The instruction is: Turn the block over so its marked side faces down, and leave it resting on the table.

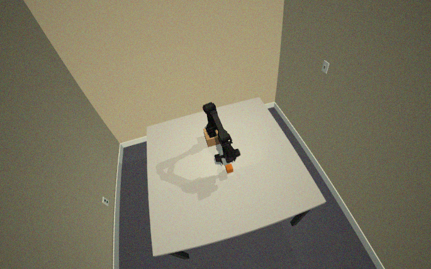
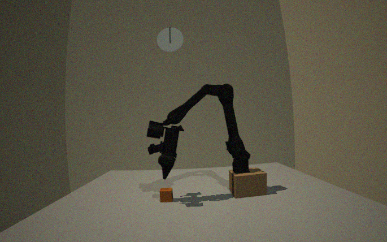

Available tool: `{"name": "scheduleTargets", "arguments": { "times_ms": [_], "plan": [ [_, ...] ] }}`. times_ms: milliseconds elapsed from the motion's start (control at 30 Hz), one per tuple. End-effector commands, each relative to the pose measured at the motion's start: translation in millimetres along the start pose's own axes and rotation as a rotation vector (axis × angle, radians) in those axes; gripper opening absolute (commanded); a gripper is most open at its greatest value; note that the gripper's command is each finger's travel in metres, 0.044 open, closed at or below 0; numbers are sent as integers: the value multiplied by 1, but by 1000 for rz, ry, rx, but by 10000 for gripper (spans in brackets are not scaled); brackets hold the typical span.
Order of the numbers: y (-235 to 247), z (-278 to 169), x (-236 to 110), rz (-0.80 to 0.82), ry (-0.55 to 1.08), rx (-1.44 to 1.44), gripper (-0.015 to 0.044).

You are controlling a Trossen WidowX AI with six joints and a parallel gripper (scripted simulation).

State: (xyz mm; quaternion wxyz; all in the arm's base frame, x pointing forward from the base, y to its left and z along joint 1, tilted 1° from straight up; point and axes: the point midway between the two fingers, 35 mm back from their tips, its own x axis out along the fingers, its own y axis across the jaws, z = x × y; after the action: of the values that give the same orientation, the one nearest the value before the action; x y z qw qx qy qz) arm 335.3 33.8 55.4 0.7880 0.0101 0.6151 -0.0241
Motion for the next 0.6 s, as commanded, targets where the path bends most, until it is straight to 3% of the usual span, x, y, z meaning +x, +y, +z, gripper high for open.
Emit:
{"name": "scheduleTargets", "arguments": {
  "times_ms": [0, 333, 467, 567],
  "plan": [
    [0, 10, -7, 12, 198, -2, 440],
    [0, 10, -7, 12, 198, -2, 440],
    [0, 4, 25, 11, 199, -2, 440],
    [0, 3, 27, 11, 199, -2, 440]
  ]
}}
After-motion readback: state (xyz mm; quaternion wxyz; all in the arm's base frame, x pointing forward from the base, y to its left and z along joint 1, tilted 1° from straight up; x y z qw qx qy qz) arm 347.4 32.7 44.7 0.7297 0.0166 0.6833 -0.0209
